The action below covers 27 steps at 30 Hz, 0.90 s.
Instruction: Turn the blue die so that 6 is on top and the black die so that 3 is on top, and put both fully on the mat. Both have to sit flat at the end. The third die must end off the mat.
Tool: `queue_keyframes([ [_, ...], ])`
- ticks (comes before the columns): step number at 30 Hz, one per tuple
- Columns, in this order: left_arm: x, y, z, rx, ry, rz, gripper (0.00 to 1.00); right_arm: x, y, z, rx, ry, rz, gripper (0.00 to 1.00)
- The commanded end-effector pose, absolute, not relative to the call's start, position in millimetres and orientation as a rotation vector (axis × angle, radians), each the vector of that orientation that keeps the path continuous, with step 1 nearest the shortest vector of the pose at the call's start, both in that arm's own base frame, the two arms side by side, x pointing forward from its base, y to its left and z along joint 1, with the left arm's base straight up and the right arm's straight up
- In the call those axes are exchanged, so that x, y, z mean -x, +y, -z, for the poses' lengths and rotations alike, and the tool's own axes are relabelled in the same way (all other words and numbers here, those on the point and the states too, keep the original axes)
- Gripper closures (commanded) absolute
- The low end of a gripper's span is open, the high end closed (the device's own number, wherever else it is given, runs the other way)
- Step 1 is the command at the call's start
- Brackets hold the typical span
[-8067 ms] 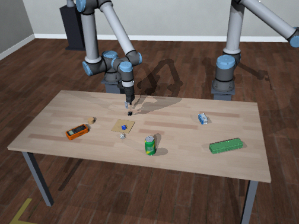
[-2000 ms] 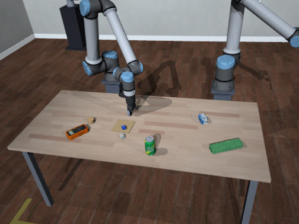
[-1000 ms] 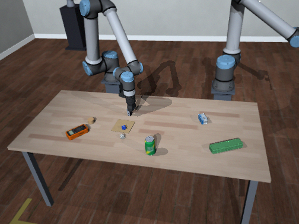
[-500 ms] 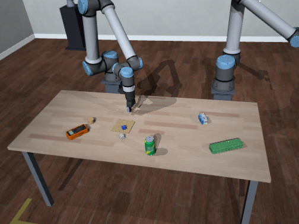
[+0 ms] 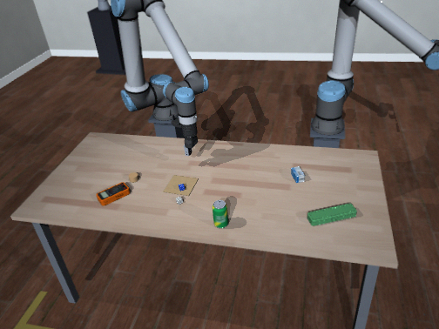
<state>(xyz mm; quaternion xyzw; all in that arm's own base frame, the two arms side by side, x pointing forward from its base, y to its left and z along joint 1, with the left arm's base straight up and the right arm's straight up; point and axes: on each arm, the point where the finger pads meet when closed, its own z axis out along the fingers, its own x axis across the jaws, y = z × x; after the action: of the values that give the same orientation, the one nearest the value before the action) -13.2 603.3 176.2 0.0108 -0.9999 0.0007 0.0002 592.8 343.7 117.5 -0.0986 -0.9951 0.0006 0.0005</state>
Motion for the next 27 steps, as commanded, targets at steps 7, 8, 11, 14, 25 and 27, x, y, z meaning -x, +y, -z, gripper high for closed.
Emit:
queue_keyframes([
  [7, 13.1, 603.9, -177.0, -0.034, -3.141, 0.0, 0.0, -593.2, 344.3, -121.3, 0.328, -3.124, 0.0, 0.51],
  [8, 13.1, 603.9, -177.0, -0.034, -3.141, 0.0, 0.0, -593.3, 344.3, -121.2, 0.343, -3.123, 0.0, 0.51],
  [11, 13.1, 603.9, -177.0, -0.034, -3.141, 0.0, 0.0, -593.5, 344.1, -120.4, 0.425, -3.113, 0.0, 0.51],
  [14, 13.1, 603.9, -177.0, -0.034, -3.141, 0.0, 0.0, -594.0, 343.9, -119.2, 0.564, -3.091, 0.0, 0.51],
  [25, 13.1, 603.9, -177.0, -0.034, -3.141, 0.0, 0.0, -596.0, 344.3, -114.9, 1.006, -2.976, 0.0, 0.51],
  [27, 13.1, 603.9, -177.0, -0.034, -3.141, 0.0, 0.0, -596.5, 344.6, -114.1, 1.086, -2.948, 0.0, 0.51],
])
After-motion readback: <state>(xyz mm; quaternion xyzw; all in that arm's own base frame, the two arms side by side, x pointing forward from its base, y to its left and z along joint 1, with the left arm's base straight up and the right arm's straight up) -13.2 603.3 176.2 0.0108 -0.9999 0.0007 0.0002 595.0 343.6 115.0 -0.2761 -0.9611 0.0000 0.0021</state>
